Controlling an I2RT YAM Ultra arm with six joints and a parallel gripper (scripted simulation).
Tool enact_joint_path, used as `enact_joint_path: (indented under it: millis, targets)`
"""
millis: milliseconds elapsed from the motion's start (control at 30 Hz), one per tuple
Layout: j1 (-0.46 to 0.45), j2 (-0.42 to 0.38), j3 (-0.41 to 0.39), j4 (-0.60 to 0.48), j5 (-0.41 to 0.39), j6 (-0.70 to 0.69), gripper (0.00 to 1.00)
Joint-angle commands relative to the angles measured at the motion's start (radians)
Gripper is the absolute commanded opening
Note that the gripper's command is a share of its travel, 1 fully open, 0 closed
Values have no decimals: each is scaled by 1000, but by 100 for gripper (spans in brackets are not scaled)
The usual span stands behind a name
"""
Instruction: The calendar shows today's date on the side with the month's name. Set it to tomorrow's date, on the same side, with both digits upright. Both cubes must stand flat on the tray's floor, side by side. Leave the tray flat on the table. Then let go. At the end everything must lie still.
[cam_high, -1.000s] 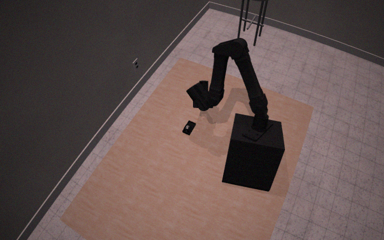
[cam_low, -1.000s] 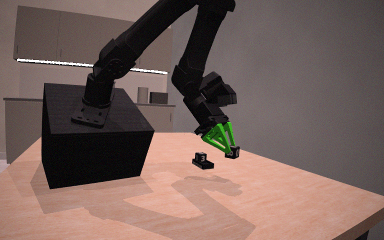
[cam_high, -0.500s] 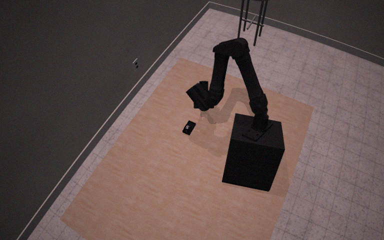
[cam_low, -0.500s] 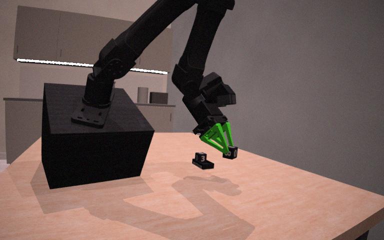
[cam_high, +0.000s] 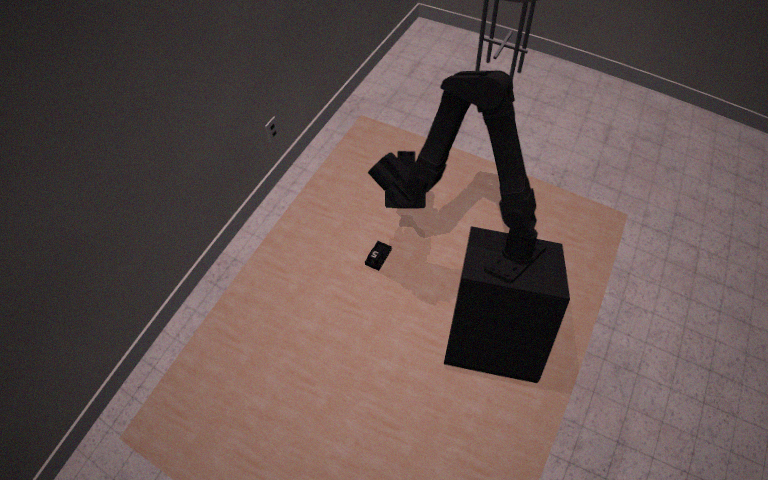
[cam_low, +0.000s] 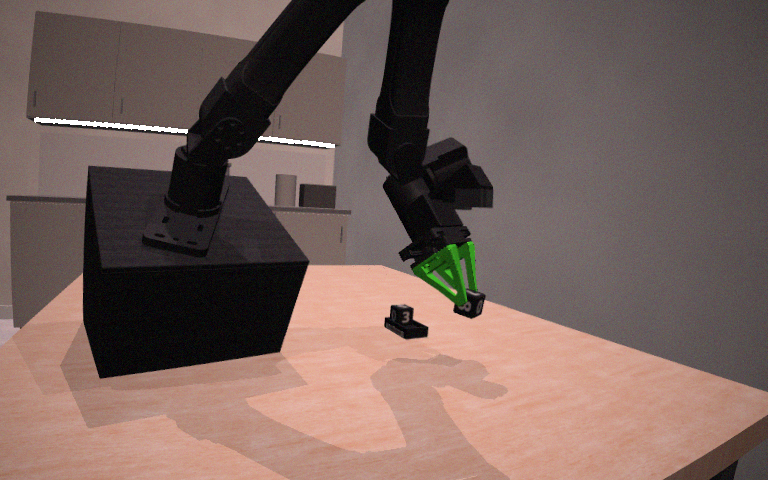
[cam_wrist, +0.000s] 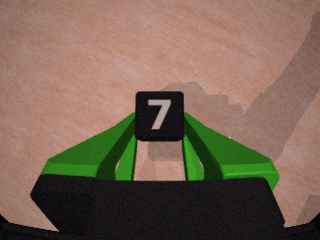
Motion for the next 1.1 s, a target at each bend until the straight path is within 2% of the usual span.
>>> enact_joint_path:
  millis: [0,133,400,700,767,967,1067]
  targets:
    - [-2,-45,27,-170,-53,61,26]
    - [-11,-69,44,-244,-80,86,26]
    - [-16,-74,54,-271,-94,91,26]
    - [-95,-124,193,-589,-297,131,26]
    - [-103,-129,207,-621,-317,135,26]
    - [-106,-130,213,-633,-326,135,26]
    - [-126,-124,250,-689,-370,132,26]
